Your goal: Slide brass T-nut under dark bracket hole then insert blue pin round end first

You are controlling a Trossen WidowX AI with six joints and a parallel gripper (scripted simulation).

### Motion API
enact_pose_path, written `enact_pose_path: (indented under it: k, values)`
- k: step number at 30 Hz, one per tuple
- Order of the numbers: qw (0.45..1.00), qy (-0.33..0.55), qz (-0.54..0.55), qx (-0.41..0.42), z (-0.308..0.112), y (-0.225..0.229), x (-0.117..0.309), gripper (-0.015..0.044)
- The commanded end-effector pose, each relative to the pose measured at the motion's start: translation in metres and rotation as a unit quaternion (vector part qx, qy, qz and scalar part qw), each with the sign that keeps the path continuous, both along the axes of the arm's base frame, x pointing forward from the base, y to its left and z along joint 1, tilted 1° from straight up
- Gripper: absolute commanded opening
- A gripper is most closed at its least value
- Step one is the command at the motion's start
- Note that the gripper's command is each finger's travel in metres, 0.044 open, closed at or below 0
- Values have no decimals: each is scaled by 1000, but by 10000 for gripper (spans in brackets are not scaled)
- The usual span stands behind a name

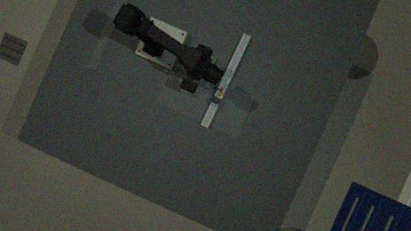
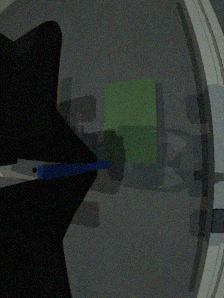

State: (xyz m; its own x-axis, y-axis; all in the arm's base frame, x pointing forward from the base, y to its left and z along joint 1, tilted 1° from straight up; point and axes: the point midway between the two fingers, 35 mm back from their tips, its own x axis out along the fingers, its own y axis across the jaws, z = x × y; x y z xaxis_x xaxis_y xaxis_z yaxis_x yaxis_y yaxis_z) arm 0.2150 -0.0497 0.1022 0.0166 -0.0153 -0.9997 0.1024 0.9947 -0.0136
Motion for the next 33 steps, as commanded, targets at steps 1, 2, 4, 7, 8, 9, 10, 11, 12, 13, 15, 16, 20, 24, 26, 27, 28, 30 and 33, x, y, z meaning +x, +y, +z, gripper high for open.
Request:
enact_pose_path:
  k: [1,2,4,7,8,9,10,11,12,13,15,16,20,24,26,27,28,30,33]
  values:
    - [1000,2,-6,-1,4,-6,10,-150]
    - [1000,3,-8,0,5,-8,13,-150]
    - [1000,5,-11,0,6,-11,19,-150]
    - [1000,7,-17,0,8,-16,27,-150]
    - [1000,7,-19,0,9,-18,30,-150]
    - [1000,8,-20,0,9,-19,33,-150]
    - [1000,9,-22,0,10,-21,36,-150]
    - [1000,9,-24,1,10,-23,38,-150]
    - [1000,10,-26,1,10,-24,41,-150]
    - [1000,11,-28,1,11,-26,44,-150]
    - [999,12,-31,1,11,-30,49,-150]
    - [999,13,-33,1,11,-32,52,-150]
    - [999,15,-40,2,12,-39,63,-150]
    - [999,18,-47,2,11,-47,74,-150]
    - [999,20,-51,3,11,-51,79,-150]
    - [998,21,-52,3,11,-53,82,-150]
    - [998,21,-54,3,11,-56,84,-150]
    - [998,23,-58,3,10,-60,89,-150]
    - [998,25,-63,4,8,-66,97,-150]
